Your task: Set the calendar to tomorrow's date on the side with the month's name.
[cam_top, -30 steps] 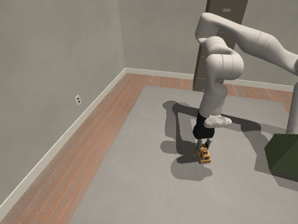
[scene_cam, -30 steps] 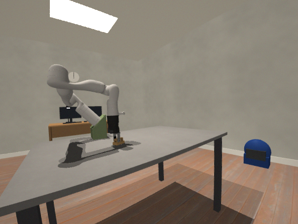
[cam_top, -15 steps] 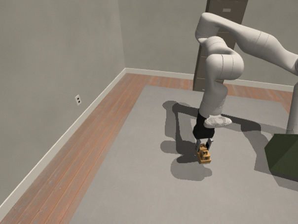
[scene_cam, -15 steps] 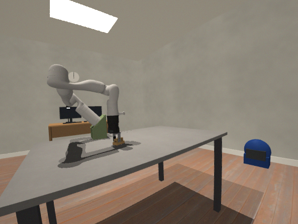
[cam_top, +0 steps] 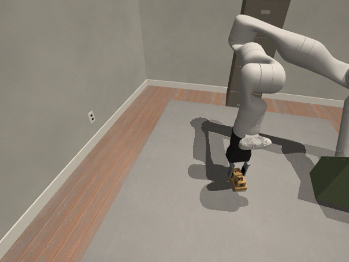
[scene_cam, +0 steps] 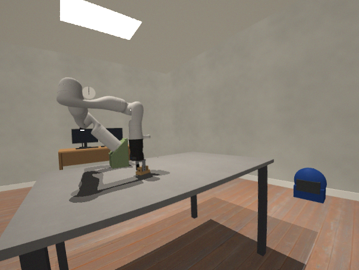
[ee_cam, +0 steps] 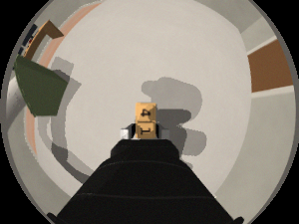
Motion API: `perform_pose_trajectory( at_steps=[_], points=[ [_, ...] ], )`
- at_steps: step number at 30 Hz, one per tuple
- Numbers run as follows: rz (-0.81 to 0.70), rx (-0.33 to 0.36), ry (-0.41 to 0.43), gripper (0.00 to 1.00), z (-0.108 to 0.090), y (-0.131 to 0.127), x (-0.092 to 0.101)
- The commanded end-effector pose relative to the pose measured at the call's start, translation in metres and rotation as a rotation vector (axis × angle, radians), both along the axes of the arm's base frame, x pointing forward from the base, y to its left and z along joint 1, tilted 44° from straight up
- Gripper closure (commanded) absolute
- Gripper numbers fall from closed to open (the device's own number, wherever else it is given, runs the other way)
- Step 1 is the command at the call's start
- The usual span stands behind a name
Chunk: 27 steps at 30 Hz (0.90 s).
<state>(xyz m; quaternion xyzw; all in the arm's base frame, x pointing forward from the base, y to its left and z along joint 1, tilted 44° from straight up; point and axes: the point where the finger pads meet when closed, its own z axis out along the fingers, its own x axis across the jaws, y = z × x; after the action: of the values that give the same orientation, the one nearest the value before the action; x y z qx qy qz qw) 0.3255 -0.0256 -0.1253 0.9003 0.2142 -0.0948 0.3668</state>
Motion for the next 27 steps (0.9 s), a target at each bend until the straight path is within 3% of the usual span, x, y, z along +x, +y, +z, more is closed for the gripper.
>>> perform_pose_trajectory(
  at_steps=[1, 8, 21, 27],
  points=[
    [0.001, 0.001, -0.001, 0.13, 0.001, 0.001, 0.001],
    [0.001, 0.001, -0.001, 0.13, 0.008, 0.008, 0.001],
    [0.001, 0.001, -0.001, 0.13, 0.053, 0.053, 0.001],
    [0.001, 0.001, -0.001, 0.13, 0.062, 0.061, 0.002]
  ],
)
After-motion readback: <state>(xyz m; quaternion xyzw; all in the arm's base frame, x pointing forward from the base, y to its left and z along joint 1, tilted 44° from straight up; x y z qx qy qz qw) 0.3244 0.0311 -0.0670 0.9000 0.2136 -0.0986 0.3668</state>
